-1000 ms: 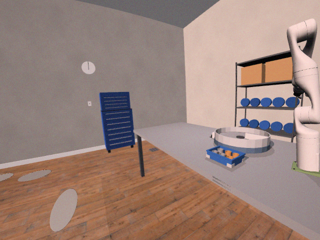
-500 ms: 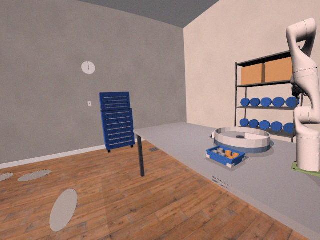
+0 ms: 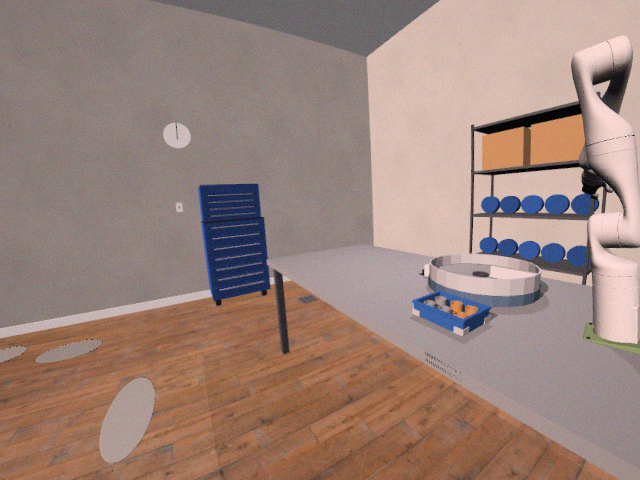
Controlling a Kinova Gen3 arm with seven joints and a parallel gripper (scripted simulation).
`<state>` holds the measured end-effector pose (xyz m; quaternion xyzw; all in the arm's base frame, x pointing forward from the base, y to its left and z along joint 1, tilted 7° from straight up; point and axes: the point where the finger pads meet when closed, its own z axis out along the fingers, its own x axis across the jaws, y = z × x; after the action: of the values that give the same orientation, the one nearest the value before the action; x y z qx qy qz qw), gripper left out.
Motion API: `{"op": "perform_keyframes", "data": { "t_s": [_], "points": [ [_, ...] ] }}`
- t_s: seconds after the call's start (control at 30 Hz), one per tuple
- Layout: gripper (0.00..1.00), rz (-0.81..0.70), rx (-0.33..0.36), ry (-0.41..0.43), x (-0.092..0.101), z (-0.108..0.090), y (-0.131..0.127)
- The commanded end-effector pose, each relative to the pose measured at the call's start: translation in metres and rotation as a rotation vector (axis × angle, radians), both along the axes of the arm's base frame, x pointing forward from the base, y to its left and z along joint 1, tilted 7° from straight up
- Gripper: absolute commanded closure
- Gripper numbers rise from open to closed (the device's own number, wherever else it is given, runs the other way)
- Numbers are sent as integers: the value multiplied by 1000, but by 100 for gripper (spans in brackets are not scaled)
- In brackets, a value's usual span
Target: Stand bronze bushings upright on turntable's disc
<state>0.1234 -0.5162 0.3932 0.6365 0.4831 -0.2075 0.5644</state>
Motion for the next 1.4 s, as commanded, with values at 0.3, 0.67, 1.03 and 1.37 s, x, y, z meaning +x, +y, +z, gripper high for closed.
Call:
{"op": "perform_keyframes", "data": {
  "t_s": [0.3,0.67,1.03,1.37],
  "points": [
    [0,9,28,7,9,-1,6],
    [0,11,45,9,12,-3,9],
    [0,14,64,12,16,-6,12],
    [0,17,84,14,19,-9,16]
  ]
}}
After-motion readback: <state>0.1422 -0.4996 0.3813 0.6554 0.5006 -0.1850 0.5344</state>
